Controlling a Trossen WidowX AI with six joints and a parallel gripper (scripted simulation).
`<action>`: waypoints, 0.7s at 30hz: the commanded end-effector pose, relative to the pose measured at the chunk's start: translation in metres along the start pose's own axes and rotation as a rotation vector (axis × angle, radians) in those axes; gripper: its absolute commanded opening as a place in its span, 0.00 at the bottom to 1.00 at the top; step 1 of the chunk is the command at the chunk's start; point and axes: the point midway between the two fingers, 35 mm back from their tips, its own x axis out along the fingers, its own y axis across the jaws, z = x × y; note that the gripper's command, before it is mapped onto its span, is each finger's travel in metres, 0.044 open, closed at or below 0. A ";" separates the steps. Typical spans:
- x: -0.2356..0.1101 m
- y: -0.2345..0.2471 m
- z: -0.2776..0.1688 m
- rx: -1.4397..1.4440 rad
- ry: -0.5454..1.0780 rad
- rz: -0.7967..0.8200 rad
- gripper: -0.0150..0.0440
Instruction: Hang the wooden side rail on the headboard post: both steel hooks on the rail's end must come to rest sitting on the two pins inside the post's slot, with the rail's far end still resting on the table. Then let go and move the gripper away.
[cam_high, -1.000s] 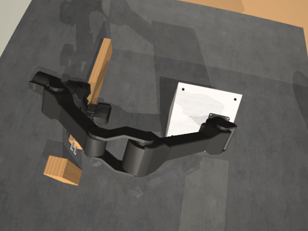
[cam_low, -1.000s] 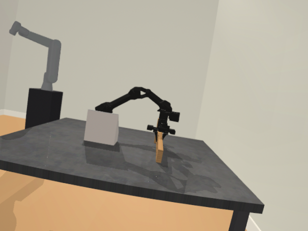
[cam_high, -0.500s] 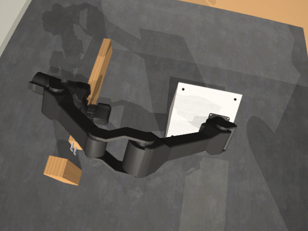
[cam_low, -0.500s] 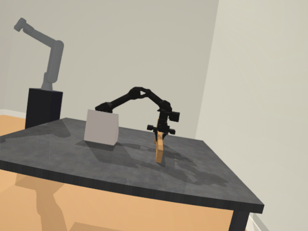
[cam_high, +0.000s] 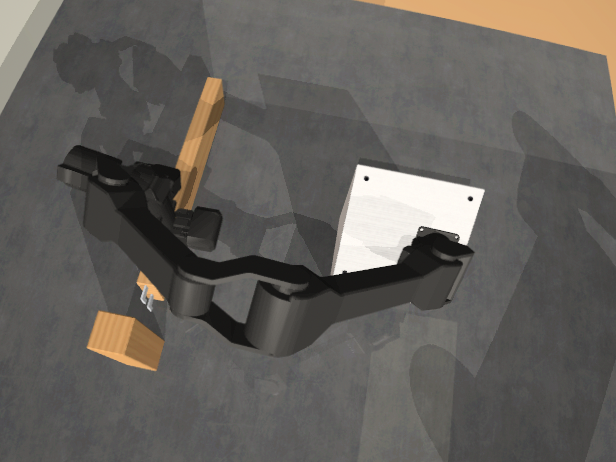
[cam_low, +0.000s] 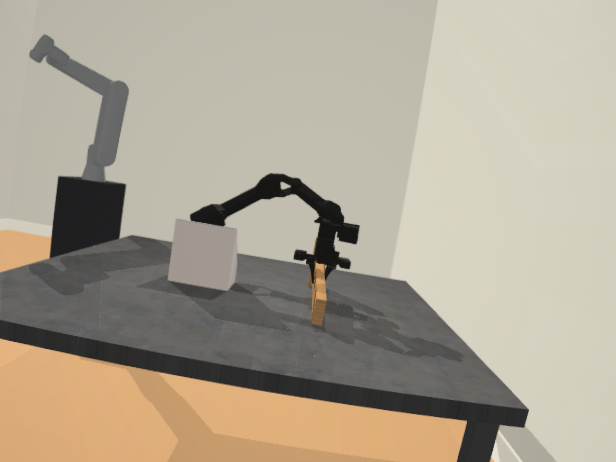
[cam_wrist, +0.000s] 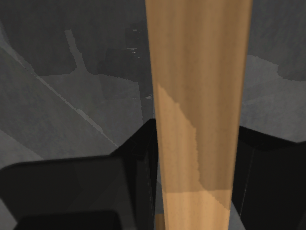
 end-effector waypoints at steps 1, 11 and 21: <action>-0.004 0.001 -0.001 0.001 -0.001 0.009 0.25; -0.004 0.002 -0.002 0.001 -0.001 0.009 0.25; -0.004 0.003 -0.003 0.001 0.000 0.009 0.25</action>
